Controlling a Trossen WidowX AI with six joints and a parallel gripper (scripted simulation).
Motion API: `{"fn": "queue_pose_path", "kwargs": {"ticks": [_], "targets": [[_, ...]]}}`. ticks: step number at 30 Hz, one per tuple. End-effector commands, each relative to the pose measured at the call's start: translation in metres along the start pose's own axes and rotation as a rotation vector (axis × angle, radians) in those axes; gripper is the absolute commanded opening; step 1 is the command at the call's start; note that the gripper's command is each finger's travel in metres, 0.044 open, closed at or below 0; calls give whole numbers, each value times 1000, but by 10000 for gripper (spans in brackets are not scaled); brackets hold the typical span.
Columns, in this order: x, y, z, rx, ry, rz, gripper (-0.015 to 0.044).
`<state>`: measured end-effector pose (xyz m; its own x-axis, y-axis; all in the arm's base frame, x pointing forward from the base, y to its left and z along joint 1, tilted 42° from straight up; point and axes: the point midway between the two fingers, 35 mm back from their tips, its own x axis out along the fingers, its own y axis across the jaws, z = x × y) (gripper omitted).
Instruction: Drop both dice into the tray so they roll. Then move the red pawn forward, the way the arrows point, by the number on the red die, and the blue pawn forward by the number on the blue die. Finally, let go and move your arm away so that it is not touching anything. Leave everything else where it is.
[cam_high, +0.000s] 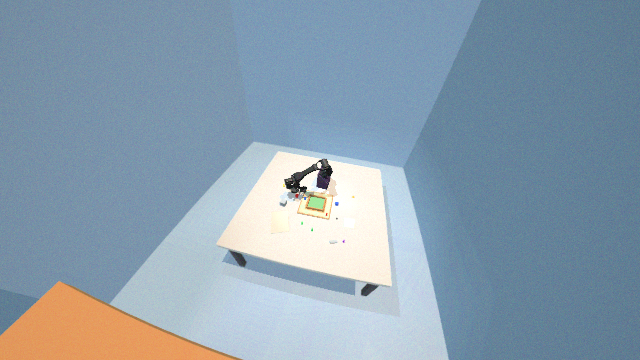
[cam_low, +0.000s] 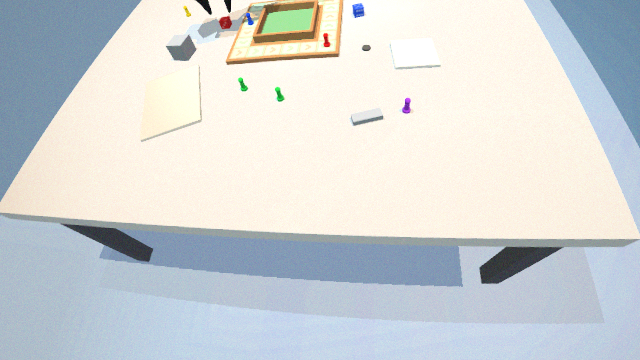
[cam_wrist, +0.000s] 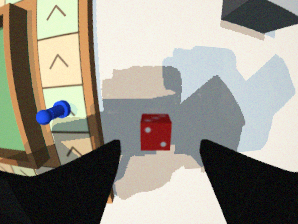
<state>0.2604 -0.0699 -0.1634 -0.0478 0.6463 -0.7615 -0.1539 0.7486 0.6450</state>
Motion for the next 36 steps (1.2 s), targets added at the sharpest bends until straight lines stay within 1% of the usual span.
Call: {"fn": "queue_pose_path", "kwargs": {"ticks": [1,22,27,36], "targets": [[5,2,-2,12,0,9,275],[36,3,-3,12,0,10,275],[36,3,-3,12,0,10,144],[36,3,-3,12,0,10,84]]}}
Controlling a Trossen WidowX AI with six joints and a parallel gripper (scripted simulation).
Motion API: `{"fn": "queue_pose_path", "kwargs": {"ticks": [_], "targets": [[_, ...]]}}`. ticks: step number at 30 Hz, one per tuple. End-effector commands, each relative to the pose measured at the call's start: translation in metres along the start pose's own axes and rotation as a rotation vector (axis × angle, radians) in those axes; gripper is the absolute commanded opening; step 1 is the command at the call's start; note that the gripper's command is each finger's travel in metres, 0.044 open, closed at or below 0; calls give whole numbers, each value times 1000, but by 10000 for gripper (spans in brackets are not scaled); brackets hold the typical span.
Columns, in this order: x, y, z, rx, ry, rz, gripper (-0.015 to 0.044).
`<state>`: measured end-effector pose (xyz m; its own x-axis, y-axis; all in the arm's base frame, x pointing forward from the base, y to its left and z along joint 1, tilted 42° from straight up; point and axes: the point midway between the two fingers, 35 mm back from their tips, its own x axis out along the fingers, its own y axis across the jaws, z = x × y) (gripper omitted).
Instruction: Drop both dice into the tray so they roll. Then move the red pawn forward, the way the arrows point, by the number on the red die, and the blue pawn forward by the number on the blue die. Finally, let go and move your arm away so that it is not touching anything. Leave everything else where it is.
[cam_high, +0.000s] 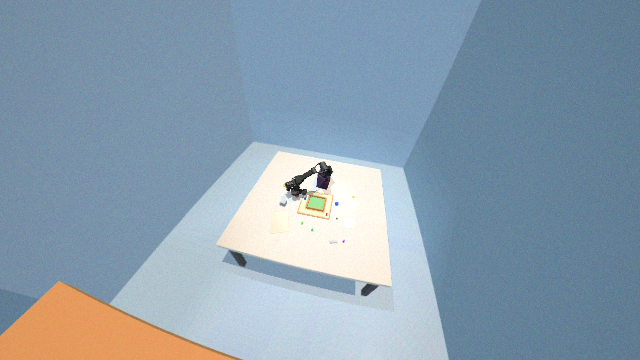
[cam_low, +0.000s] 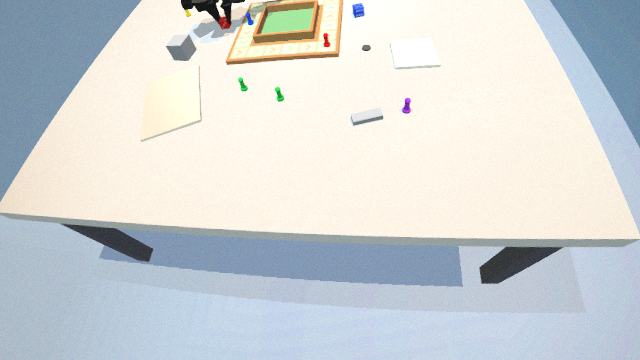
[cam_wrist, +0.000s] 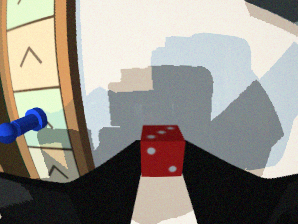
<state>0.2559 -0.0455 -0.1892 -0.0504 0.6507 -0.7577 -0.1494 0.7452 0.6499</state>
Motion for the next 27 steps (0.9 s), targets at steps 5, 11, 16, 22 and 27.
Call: {"fn": "queue_pose_path", "kwargs": {"ticks": [5,11,16,22,27], "targets": [[-8,-1,0,62,-7,1,0],[-41,-2,2,48,-5,-2,0],[-83,1,2,28,-3,-3,0],[-123,8,-3,9,0,0,0],[-122,12,-1,46,0,-3,0]]}}
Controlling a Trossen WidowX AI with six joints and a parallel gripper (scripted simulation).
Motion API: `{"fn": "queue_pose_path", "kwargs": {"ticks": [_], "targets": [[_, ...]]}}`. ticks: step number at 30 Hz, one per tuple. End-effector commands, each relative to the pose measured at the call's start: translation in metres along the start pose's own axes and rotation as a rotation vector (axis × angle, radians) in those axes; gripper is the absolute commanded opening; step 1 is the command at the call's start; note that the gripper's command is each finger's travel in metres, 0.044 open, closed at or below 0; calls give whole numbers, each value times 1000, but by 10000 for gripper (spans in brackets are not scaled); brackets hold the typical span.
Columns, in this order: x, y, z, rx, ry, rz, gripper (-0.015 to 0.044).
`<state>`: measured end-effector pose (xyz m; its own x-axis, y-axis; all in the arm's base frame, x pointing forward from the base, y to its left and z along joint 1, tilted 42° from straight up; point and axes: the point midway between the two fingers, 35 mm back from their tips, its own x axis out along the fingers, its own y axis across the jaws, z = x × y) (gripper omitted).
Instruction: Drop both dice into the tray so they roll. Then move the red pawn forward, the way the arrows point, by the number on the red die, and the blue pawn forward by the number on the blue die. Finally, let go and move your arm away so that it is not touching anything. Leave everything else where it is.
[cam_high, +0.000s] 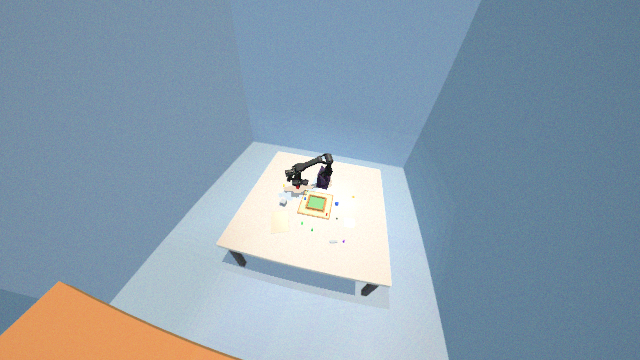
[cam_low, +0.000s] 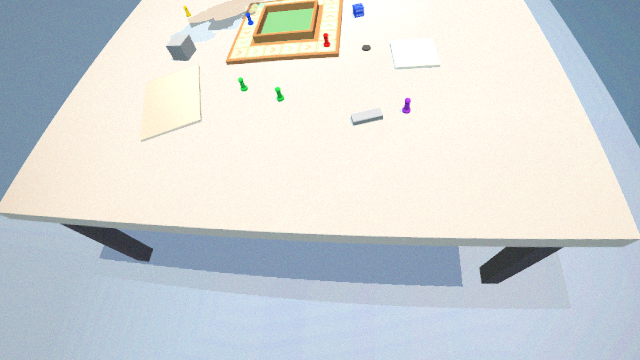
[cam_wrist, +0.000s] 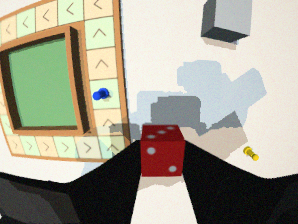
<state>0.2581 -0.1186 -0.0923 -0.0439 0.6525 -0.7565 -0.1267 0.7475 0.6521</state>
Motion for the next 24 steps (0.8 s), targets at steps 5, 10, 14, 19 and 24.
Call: {"fn": "queue_pose_path", "kwargs": {"ticks": [5,10,14,19,24], "targets": [[1,18,10,150,6,-12,0],[3,33,18,276,4,-17,0],[5,45,23,376,2,-21,0],[8,61,28,501,-1,-24,0],[11,77,33,626,-3,-25,0]]}}
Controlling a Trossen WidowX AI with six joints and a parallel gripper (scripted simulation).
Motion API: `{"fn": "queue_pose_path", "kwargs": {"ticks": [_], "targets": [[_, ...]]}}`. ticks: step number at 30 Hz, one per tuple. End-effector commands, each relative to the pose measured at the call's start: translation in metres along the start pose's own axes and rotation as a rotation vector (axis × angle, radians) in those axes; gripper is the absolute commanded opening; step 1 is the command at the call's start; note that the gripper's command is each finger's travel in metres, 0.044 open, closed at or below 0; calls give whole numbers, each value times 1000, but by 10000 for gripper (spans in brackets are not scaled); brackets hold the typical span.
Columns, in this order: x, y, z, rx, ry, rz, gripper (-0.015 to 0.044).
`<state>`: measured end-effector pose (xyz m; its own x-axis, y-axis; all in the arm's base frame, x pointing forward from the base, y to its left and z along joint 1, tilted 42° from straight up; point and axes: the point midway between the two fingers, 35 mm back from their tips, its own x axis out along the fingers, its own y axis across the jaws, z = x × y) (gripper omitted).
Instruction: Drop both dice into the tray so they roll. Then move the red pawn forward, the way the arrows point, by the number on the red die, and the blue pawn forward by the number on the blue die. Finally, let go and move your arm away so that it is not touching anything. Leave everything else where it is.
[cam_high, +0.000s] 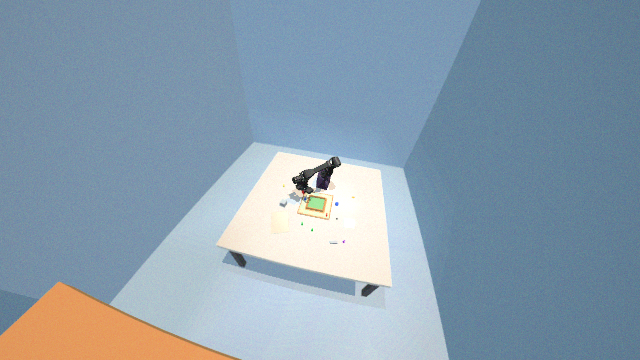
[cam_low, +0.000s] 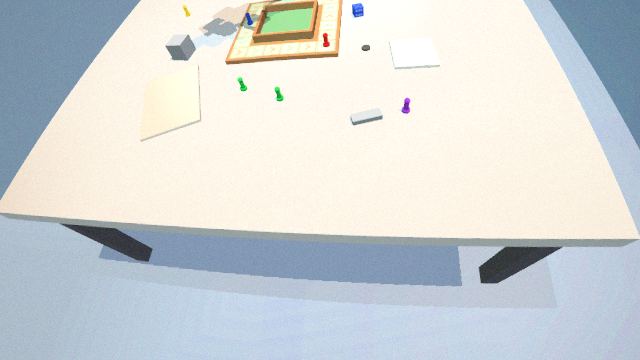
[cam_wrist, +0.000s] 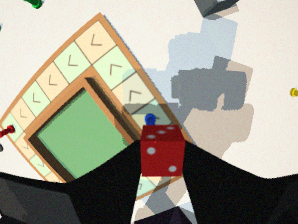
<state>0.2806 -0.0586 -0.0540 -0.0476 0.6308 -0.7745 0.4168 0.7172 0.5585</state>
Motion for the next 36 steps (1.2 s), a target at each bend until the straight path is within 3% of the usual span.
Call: {"fn": "queue_pose_path", "kwargs": {"ticks": [1,36], "targets": [[2,12,-5,92,-1,4,0],[27,108,-61,951,33,21,0]]}}
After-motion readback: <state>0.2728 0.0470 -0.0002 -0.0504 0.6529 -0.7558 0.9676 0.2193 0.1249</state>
